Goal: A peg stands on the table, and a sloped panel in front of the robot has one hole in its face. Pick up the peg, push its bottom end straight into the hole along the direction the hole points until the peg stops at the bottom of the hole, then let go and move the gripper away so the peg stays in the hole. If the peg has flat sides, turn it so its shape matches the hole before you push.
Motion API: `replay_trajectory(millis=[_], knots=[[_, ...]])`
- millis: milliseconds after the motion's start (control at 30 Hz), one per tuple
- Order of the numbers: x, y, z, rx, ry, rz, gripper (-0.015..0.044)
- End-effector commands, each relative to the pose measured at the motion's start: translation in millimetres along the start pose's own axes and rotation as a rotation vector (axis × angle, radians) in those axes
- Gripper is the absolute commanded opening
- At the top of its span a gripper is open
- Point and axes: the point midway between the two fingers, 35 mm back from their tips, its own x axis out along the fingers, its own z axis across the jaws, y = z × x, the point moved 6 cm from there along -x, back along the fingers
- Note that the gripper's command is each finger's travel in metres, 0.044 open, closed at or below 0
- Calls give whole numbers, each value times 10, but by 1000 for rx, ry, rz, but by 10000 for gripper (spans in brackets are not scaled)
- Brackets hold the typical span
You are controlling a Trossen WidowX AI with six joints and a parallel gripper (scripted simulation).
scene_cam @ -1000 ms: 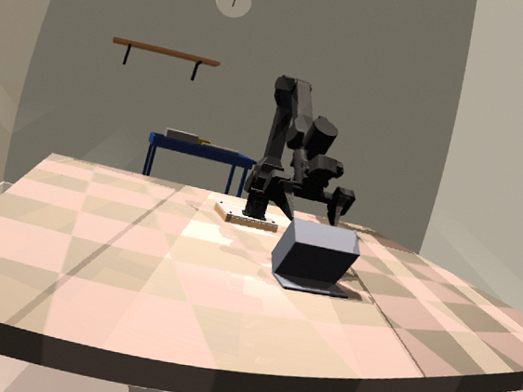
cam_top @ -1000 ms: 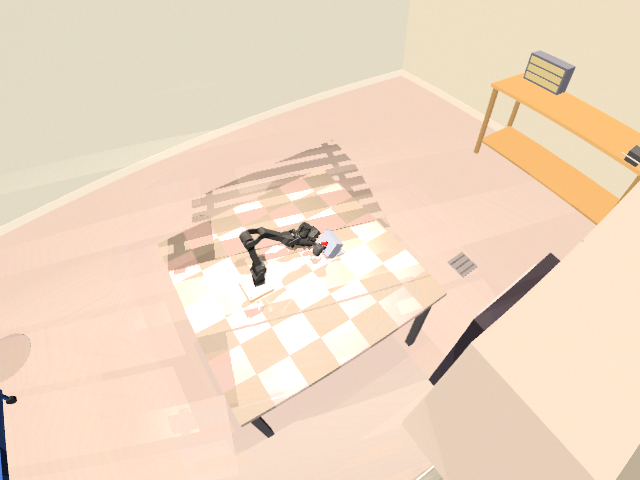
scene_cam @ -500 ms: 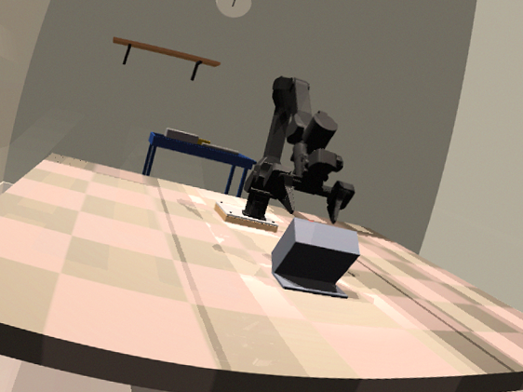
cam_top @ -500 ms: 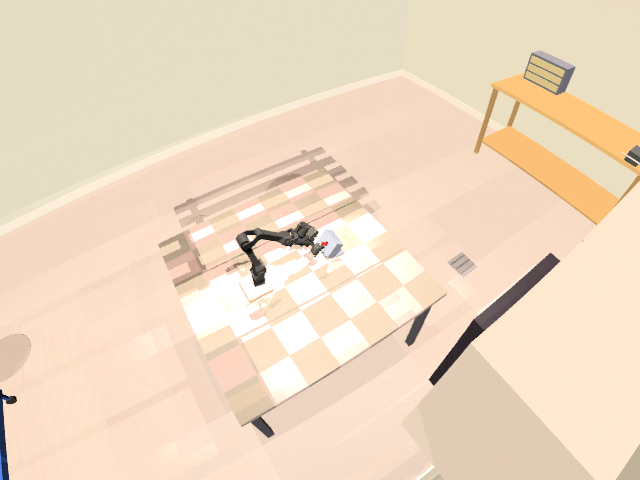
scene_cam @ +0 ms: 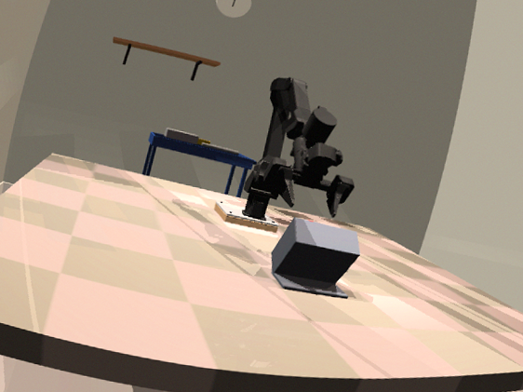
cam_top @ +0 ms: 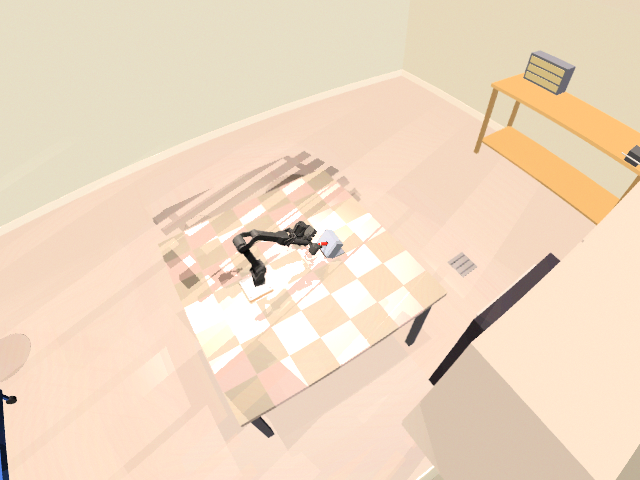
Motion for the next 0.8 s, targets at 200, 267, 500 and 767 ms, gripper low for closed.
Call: replay_trajectory(millis=[200, 267, 500, 767], knots=[[-112, -4, 0, 5, 3, 3, 440], [-133, -5, 0, 5, 3, 3, 440], [-209, -10, 2, 5, 4, 3, 440], [-296, -16, 5, 5, 4, 3, 440]])
